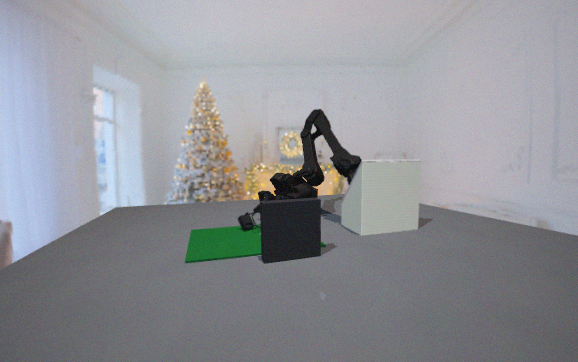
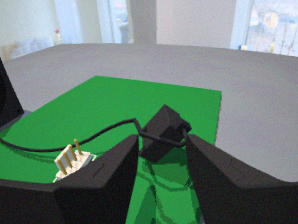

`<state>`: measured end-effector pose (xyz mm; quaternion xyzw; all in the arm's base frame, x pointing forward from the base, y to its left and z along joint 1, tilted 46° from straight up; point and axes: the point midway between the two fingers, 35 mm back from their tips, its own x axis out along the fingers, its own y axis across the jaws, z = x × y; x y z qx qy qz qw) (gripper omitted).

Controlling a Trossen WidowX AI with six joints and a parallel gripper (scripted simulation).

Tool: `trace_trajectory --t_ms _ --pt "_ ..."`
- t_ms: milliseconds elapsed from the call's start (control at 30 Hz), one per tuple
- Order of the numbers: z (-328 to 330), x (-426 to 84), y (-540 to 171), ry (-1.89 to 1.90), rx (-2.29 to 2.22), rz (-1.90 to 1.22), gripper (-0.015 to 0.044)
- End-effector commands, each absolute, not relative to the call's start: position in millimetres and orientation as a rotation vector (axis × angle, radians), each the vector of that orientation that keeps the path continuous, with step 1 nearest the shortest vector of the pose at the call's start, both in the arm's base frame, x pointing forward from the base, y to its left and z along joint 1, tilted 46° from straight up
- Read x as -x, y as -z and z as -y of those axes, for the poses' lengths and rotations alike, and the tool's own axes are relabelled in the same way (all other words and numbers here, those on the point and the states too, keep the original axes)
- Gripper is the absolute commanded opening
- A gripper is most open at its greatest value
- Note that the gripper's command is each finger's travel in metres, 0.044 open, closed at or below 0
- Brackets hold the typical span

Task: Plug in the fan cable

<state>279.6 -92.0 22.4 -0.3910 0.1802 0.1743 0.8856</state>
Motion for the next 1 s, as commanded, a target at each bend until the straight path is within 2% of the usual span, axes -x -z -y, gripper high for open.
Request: trace_trajectory --t_ms 0,667,967 --pt "89.4 -269.6 -31.6 -0.369 0.820 -0.369 0.0140" --pt "73.0 -220.3 -62.6 -0.364 0.817 -0.363 0.0140" --pt "71.8 -227.0 -53.9 -0.385 0.691 -0.493 0.0376"
